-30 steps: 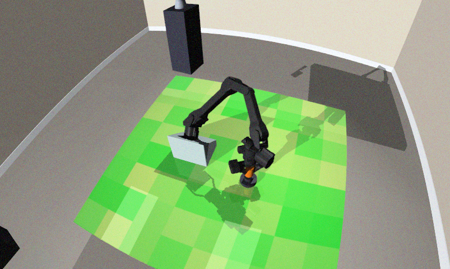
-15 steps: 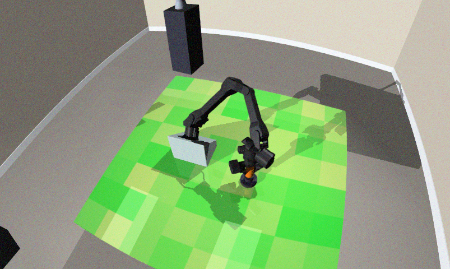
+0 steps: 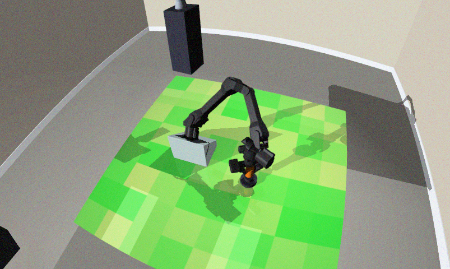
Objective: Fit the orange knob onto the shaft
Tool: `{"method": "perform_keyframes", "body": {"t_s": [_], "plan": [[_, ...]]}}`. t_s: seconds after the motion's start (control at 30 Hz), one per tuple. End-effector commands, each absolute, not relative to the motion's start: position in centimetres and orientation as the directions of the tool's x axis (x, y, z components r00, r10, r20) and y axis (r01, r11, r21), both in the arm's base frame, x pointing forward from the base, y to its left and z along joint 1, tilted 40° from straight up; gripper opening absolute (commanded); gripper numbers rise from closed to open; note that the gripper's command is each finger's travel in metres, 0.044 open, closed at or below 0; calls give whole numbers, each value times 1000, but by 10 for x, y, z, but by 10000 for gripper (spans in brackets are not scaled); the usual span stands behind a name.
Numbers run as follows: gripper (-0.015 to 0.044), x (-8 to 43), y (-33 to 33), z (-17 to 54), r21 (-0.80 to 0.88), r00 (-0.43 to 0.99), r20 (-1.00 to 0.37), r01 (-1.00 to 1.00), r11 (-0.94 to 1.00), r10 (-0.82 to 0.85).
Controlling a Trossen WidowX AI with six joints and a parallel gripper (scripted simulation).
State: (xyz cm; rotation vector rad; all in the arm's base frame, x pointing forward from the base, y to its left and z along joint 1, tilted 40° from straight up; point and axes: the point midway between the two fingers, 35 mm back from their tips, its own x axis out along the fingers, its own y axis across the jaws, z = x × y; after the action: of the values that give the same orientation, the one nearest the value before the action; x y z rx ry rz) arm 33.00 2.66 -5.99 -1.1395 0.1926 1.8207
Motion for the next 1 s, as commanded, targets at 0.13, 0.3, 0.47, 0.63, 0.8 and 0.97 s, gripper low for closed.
{"method": "perform_keyframes", "body": {"t_s": [0.13,0.3,0.47,0.63,0.8,0.97], "plan": [[0,332,25,-58,-346,-116,-766,-754,-558,632],[0,334,22,-56,-372,-116,-766,-723,-583,632],[0,333,23,-58,-384,-116,-766,-706,-595,632],[0,332,24,-58,-384,-116,-766,-706,-595,632],[0,331,26,-59,-384,-116,-766,-706,-595,632],[0,331,25,-58,-384,-116,-766,-706,-595,632]]}}
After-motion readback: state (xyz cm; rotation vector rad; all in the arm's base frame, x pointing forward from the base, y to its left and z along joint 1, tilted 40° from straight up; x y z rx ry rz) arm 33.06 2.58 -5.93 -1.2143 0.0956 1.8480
